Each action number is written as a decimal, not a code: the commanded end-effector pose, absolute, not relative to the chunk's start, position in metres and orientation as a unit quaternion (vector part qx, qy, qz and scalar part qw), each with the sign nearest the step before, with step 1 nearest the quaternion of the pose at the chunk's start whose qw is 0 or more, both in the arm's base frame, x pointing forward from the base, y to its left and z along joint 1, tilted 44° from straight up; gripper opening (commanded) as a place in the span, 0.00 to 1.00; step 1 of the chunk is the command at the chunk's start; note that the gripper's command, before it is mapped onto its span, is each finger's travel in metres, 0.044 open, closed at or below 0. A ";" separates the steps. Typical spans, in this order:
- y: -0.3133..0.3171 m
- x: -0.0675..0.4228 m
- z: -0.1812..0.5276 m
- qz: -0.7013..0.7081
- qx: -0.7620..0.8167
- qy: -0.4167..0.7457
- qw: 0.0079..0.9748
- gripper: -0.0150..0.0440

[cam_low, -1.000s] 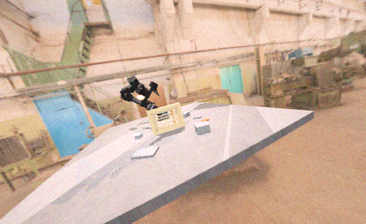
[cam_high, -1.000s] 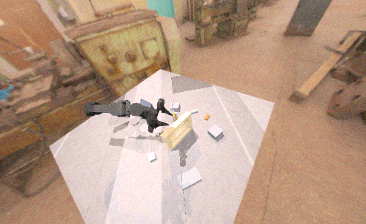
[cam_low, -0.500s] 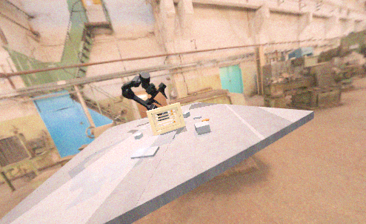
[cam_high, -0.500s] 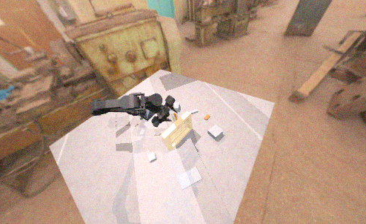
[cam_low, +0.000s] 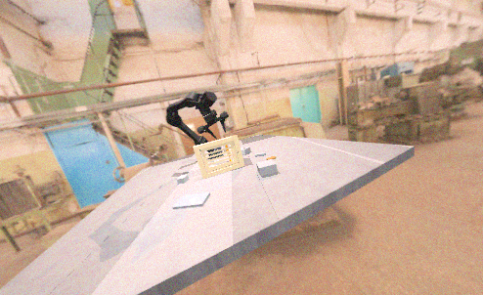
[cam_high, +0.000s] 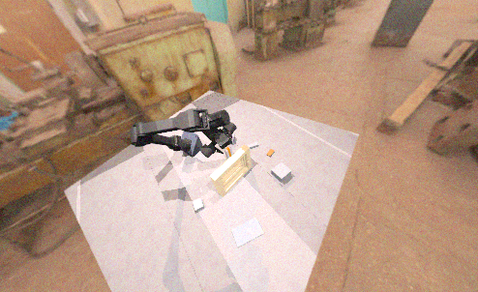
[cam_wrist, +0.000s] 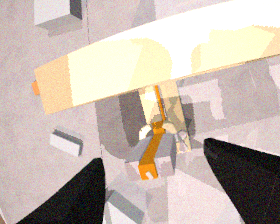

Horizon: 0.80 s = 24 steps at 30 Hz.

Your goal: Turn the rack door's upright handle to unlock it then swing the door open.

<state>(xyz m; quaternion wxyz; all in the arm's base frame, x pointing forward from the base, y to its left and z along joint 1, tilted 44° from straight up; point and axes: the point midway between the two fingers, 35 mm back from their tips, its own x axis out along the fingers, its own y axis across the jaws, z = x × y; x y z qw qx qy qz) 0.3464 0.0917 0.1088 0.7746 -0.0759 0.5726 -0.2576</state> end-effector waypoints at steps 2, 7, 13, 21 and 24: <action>0.098 0.341 0.099 -0.290 -0.125 0.585 0.747 0.75; 0.104 0.337 0.094 -0.314 -0.169 0.589 0.725 0.75; 0.112 0.333 0.090 -0.338 -0.223 0.587 0.701 0.75; 0.112 0.333 0.088 -0.341 -0.229 0.587 0.698 0.75; 0.109 0.333 0.085 -0.341 -0.226 0.591 0.695 0.75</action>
